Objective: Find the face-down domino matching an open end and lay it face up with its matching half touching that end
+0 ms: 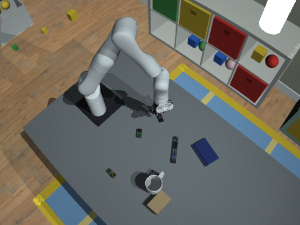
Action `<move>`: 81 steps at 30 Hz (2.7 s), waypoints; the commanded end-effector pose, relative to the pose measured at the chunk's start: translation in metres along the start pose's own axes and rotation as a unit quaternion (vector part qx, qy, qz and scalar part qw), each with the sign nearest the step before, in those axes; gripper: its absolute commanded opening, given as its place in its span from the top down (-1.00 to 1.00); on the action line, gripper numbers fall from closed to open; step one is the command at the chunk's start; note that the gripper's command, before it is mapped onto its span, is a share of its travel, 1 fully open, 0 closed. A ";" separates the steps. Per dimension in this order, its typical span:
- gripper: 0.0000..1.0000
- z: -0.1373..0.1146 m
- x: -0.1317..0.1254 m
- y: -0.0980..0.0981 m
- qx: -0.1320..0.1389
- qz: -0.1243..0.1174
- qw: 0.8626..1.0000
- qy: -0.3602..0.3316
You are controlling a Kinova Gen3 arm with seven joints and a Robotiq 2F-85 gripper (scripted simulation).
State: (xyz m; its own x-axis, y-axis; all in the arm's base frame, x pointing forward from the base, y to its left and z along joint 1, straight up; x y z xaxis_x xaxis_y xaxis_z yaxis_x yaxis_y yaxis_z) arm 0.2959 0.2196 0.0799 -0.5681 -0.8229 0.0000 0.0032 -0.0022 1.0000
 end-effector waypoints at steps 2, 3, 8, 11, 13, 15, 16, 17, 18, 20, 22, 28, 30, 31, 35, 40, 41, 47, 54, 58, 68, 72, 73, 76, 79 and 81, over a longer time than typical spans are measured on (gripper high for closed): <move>0.06 0.000 0.001 -0.010 -0.001 0.002 1.000 0.002; 0.06 0.000 0.001 -0.012 -0.001 0.002 1.000 0.002; 0.06 0.000 0.001 -0.017 -0.001 0.002 1.000 0.002; 0.06 0.000 0.001 -0.021 -0.001 0.002 1.000 0.002; 0.06 0.000 0.001 -0.024 -0.001 0.002 1.000 0.002; 0.06 0.000 0.001 -0.026 -0.001 0.002 1.000 0.002; 0.06 -0.001 0.001 -0.027 -0.001 0.002 1.000 0.002; 0.06 -0.001 0.001 -0.028 -0.001 0.002 1.000 0.002; 0.06 -0.001 0.001 -0.029 -0.001 0.002 1.000 0.002; 0.06 -0.001 0.001 -0.031 -0.001 0.002 1.000 0.002; 0.06 -0.001 0.001 -0.031 -0.001 0.002 1.000 0.002; 0.06 -0.001 0.001 -0.034 -0.001 0.002 1.000 0.002; 0.06 -0.001 0.001 -0.034 -0.001 0.002 1.000 0.002; 0.06 -0.001 0.001 -0.034 -0.001 0.002 1.000 0.002; 0.06 -0.001 0.001 -0.034 -0.001 0.002 1.000 0.002; 0.06 -0.001 0.001 -0.034 -0.001 0.002 1.000 0.002; 0.06 -0.001 0.001 -0.034 -0.001 0.002 1.000 0.002; 0.06 -0.001 0.001 -0.034 -0.001 0.002 1.000 0.002; 0.06 -0.001 0.001 -0.034 -0.001 0.002 1.000 0.002; 0.06 -0.001 0.001 -0.034 -0.001 0.002 1.000 0.002; 0.06 -0.001 0.001 -0.034 -0.001 0.002 1.000 0.002; 0.06 -0.001 0.001 -0.034 -0.001 0.002 1.000 0.002; 0.06 -0.001 0.001 -0.034 -0.001 0.002 1.000 0.002; 0.06 -0.001 0.000 -0.034 -0.001 0.002 1.000 0.002; 0.06 -0.002 0.000 -0.034 -0.001 0.002 1.000 0.002; 0.06 -0.002 -0.001 -0.034 -0.001 0.002 1.000 0.002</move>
State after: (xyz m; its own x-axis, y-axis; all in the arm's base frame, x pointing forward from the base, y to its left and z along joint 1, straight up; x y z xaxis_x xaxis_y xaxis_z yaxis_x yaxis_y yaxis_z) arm 0.2961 0.2182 0.0462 -0.5707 -0.8212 0.0067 0.0088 0.0020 1.0000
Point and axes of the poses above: the point where the finger pads meet when closed, its own y axis back along the fingers, its own x axis across the jaws, z = x × y, the point moved 3 cm from there along y, back along the fingers, and after that the axes turned 8 degrees about -y, right-handed, at the moved point
